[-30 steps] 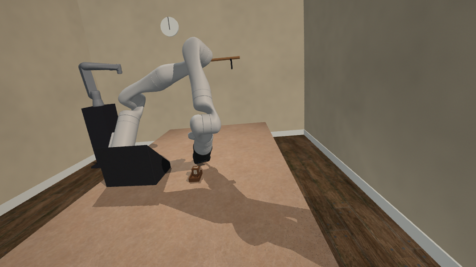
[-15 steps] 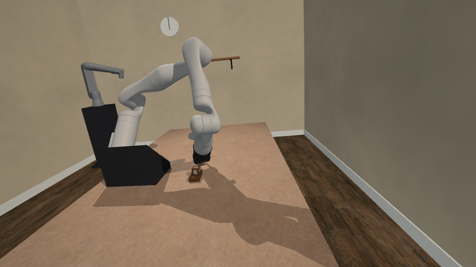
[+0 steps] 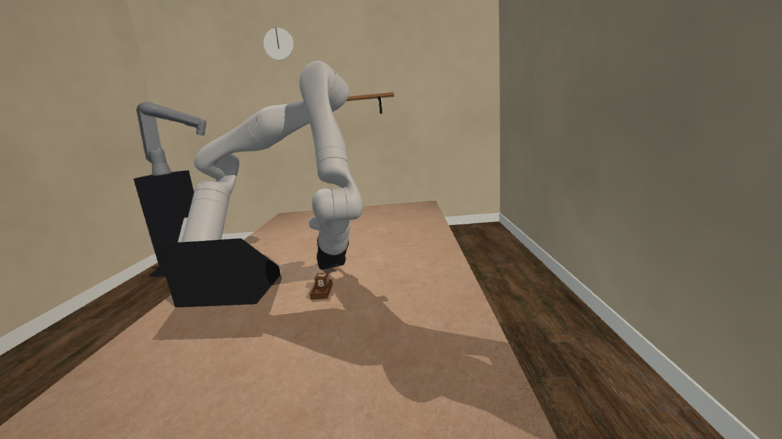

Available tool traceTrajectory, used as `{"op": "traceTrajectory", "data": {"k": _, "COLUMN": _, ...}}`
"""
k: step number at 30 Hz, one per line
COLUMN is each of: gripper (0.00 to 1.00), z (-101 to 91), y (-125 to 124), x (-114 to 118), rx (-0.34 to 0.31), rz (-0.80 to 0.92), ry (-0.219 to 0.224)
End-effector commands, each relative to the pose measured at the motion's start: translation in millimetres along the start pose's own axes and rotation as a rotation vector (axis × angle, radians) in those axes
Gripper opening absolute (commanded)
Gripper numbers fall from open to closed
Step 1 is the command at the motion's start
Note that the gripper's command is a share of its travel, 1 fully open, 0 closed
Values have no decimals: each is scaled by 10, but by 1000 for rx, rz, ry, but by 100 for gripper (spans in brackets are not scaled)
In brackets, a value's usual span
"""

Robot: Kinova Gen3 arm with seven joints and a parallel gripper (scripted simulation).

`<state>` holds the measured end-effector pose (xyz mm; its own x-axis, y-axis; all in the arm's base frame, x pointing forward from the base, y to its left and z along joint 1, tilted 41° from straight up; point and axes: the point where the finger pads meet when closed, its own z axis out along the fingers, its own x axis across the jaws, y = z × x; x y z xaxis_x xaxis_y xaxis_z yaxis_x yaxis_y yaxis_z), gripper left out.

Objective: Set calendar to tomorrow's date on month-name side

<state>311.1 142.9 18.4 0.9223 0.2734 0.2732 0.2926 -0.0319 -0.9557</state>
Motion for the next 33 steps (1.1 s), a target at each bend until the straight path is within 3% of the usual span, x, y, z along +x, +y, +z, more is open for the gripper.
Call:
{"op": "traceTrajectory", "data": {"k": 1, "gripper": 57, "z": -7, "y": -2, "x": 3, "rx": -1, "rz": -1, "ry": 1}}
{"op": "traceTrajectory", "data": {"k": 33, "gripper": 57, "z": 27, "y": 32, "x": 3, "rx": -1, "rz": -1, "ry": 1}}
